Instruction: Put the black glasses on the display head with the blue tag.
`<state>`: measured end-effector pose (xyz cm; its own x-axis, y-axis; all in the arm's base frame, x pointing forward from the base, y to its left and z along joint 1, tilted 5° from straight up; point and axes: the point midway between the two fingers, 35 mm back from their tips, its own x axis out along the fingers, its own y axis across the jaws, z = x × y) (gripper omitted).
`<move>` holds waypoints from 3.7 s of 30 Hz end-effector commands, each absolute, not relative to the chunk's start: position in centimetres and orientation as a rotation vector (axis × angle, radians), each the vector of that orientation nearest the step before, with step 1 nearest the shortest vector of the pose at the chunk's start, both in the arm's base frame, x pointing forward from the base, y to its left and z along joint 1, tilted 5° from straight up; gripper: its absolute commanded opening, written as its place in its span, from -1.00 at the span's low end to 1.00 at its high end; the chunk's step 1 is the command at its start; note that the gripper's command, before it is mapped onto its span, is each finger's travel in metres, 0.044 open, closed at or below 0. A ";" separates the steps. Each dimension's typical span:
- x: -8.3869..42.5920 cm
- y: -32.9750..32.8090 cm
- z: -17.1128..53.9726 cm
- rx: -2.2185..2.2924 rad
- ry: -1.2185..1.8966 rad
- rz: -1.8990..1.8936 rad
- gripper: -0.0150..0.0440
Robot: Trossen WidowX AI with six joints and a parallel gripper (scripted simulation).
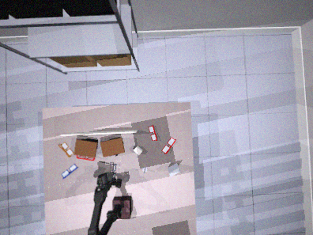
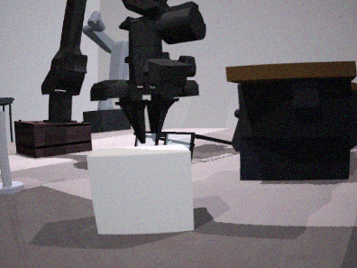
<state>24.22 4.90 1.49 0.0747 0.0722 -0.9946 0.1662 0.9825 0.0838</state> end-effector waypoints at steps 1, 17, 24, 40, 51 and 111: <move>24.4 5.1 1.8 0.194 1.493 -0.077 -0.13; 23.8 3.9 6.8 0.193 1.491 -0.081 -0.13; 24.1 4.1 6.4 0.200 1.483 -0.081 0.19; 24.0 4.6 6.7 0.173 1.492 -0.061 -0.02; 24.2 4.7 5.1 0.173 1.492 -0.061 -0.02; 24.6 4.8 5.3 0.173 1.492 -0.057 -0.49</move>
